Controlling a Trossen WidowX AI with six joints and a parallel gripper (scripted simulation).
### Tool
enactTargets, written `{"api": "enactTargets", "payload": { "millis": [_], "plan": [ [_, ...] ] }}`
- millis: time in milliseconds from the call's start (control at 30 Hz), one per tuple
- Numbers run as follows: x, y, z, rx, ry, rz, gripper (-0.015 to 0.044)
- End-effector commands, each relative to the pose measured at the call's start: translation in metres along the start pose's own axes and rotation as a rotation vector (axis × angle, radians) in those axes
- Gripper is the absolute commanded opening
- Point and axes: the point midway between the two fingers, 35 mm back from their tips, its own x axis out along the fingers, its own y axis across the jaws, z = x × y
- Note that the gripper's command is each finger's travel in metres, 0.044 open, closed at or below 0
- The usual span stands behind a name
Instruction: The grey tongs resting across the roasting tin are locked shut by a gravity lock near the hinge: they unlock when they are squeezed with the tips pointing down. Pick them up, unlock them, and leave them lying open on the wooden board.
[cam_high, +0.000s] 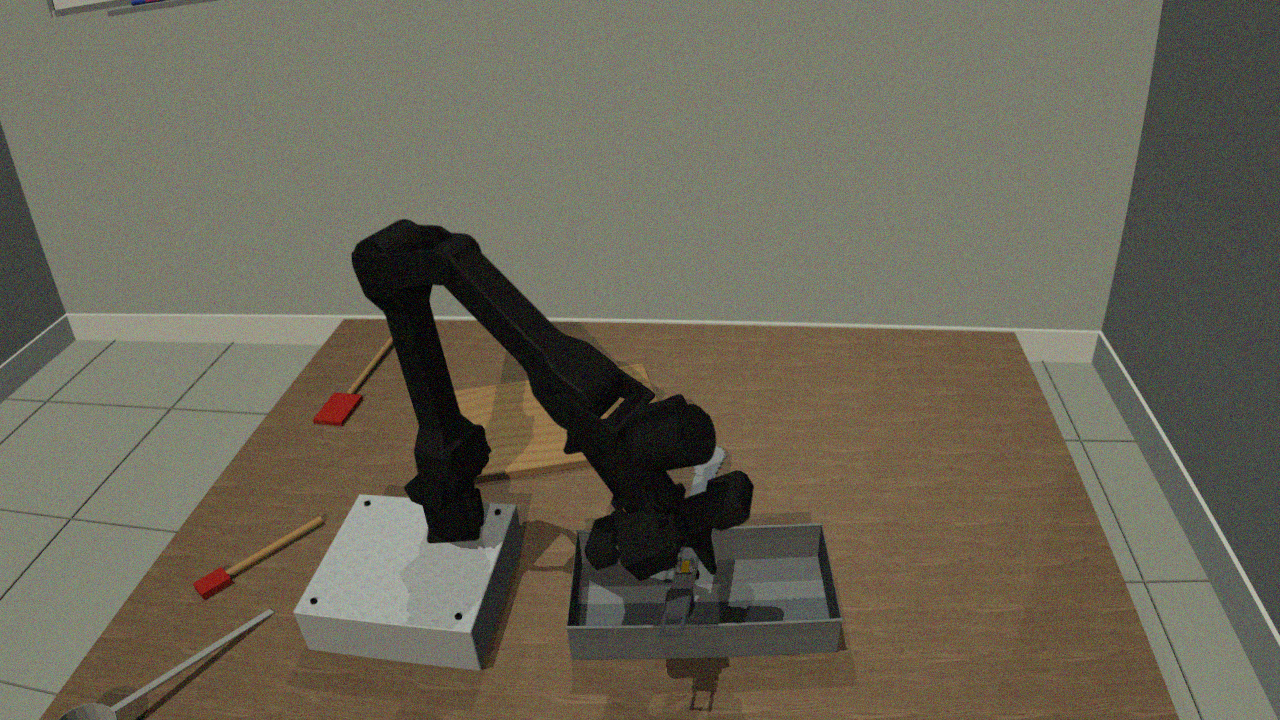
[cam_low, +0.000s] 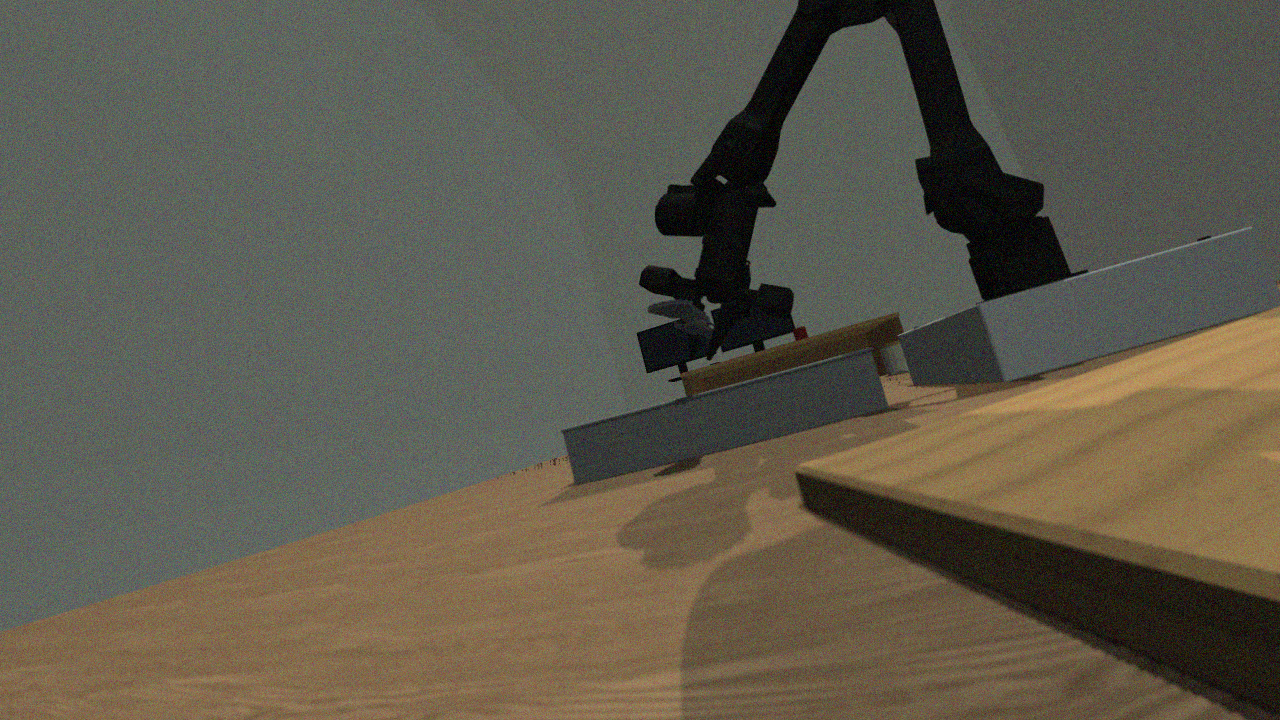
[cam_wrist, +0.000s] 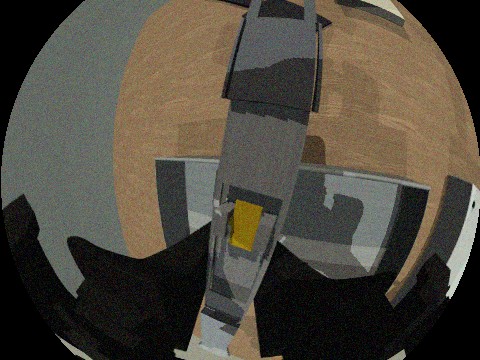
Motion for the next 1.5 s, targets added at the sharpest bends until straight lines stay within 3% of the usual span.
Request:
{"api": "enactTargets", "payload": {
  "millis": [0, 1233, 1467],
  "plan": [
    [-0.0037, 0.0055, 0.0013, 0.002, -0.007, 0.017, -0.0150],
    [0.0024, 0.0099, -0.0044, 0.005, -0.005, -0.491, -0.0150],
    [0.0023, 0.0099, -0.0045, 0.004, -0.006, -0.501, -0.0150]
  ]
}}
